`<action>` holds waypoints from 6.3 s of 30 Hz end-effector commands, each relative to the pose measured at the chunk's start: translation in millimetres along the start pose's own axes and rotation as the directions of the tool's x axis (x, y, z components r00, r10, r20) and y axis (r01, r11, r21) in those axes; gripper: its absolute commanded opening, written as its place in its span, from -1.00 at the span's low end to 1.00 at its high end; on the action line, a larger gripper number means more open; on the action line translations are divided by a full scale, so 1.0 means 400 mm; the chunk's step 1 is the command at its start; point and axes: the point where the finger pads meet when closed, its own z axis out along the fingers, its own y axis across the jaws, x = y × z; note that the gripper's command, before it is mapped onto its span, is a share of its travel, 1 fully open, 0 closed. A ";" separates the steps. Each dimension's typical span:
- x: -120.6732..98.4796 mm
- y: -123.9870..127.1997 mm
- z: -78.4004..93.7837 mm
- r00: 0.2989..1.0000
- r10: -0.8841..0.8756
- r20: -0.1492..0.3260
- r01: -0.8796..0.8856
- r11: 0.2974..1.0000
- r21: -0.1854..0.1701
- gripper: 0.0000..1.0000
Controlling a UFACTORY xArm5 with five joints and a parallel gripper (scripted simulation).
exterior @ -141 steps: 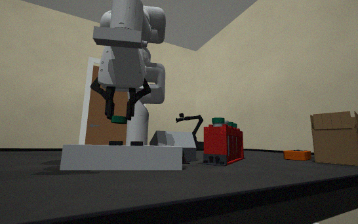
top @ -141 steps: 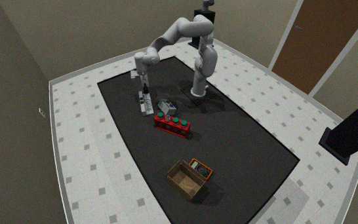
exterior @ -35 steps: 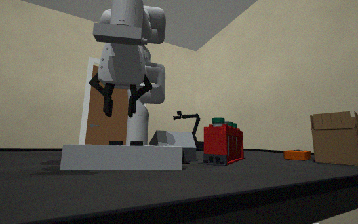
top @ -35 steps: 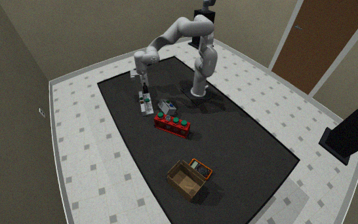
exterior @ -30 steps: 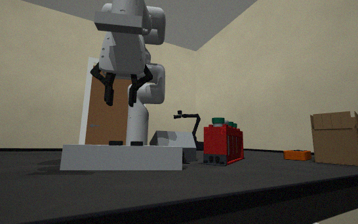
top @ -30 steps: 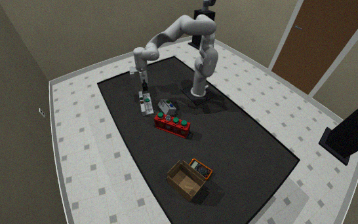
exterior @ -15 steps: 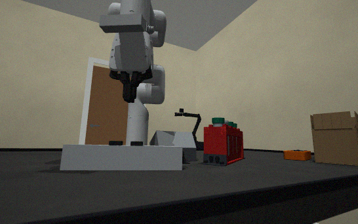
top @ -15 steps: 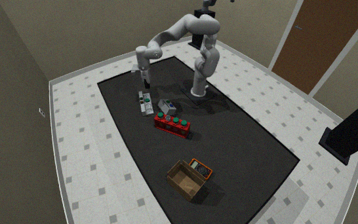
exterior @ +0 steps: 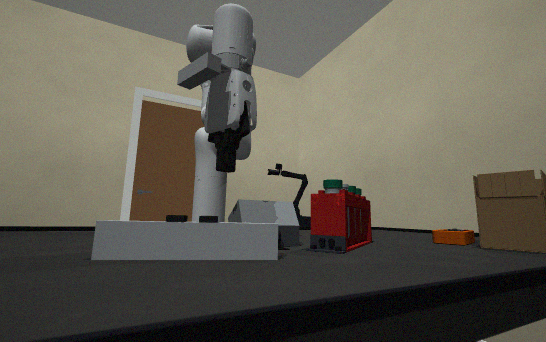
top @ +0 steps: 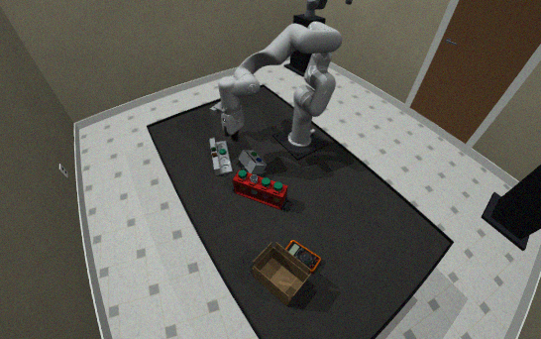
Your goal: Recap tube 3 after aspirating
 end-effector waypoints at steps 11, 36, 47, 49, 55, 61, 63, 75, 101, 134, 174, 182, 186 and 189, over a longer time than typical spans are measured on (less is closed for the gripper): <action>-0.191 0.019 0.046 0.929 0.369 -0.002 -0.369 0.929 0.021 -1.00; -0.315 0.033 0.124 0.929 0.369 -0.002 -0.369 0.929 0.020 -1.00; -0.315 0.033 0.124 0.929 0.369 -0.002 -0.369 0.929 0.020 -1.00; -0.315 0.033 0.124 0.929 0.369 -0.002 -0.369 0.929 0.020 -1.00; -0.315 0.033 0.128 0.929 0.369 -0.002 -0.369 0.929 0.020 -1.00; -0.314 0.033 0.132 0.929 0.369 -0.002 -0.369 0.929 0.020 -1.00; -0.314 0.033 0.133 0.929 0.369 -0.002 -0.369 0.929 0.020 -1.00; -0.314 0.033 0.143 0.929 0.369 -0.002 -0.369 0.929 0.020 -1.00; -0.314 0.033 0.128 0.929 0.369 -0.002 -0.369 0.929 0.020 -1.00; -0.098 0.031 0.095 0.893 -0.450 -0.018 0.451 0.893 0.012 1.00; 0.192 0.028 0.115 0.643 -0.765 -0.021 0.766 0.643 0.003 1.00; 0.192 0.028 0.115 0.643 -0.766 -0.021 0.766 0.643 0.003 1.00; 0.192 0.028 0.115 0.643 -0.766 -0.021 0.766 0.643 0.003 1.00; 0.192 0.028 0.115 0.643 -0.766 -0.021 0.766 0.643 0.003 1.00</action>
